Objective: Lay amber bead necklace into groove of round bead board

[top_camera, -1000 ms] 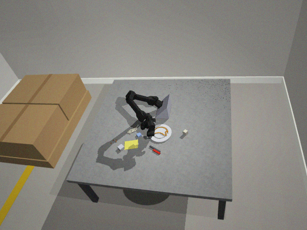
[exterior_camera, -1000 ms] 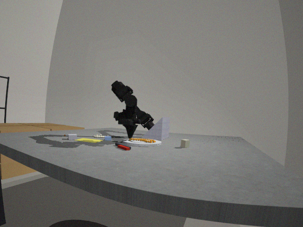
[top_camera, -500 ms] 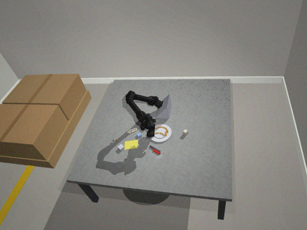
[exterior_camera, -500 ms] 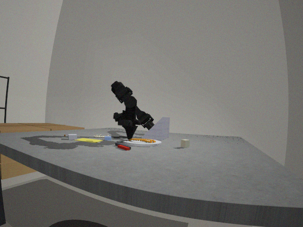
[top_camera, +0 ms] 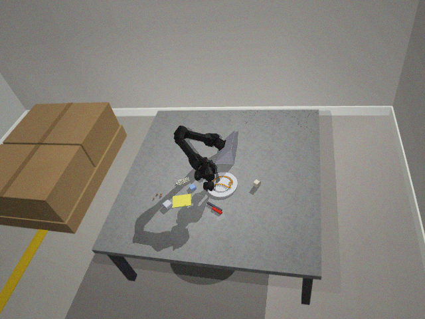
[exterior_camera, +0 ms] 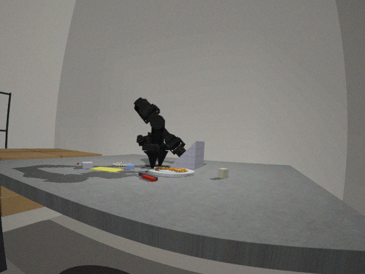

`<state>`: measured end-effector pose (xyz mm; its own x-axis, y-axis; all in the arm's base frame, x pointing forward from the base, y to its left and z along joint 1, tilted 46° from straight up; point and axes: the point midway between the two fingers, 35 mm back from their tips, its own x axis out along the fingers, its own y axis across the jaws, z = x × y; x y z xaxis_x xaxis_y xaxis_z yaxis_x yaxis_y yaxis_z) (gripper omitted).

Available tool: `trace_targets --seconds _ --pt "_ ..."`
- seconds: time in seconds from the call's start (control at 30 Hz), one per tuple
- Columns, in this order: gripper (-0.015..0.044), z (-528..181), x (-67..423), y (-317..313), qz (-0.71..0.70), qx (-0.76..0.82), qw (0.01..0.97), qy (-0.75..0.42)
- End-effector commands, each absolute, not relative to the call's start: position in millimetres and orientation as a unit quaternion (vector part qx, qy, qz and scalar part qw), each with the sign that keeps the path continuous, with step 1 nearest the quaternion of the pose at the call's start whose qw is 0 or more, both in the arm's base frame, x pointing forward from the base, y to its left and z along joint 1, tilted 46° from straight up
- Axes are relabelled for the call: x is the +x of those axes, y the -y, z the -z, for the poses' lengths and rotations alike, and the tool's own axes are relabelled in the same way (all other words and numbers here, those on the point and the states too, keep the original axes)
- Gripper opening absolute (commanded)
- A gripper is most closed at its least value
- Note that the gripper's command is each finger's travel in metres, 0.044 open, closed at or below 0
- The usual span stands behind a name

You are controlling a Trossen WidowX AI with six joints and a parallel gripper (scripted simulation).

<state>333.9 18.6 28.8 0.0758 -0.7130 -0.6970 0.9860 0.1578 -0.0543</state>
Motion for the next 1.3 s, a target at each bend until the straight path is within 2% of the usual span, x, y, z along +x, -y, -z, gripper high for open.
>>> trace_targets --seconds 0.0,0.67,0.9,1.07,1.27 --pt "0.0440 -30 334 -20 0.610 0.226 0.697 -0.302" --pt "0.0440 -30 334 -20 0.610 0.226 0.697 -0.302" --pt "0.0256 -36 323 -56 0.574 0.153 0.717 -0.365" --pt "0.0125 -36 323 -57 0.573 0.150 0.717 -0.367" --pt "0.0120 -29 324 -49 0.573 0.150 0.717 -0.367"
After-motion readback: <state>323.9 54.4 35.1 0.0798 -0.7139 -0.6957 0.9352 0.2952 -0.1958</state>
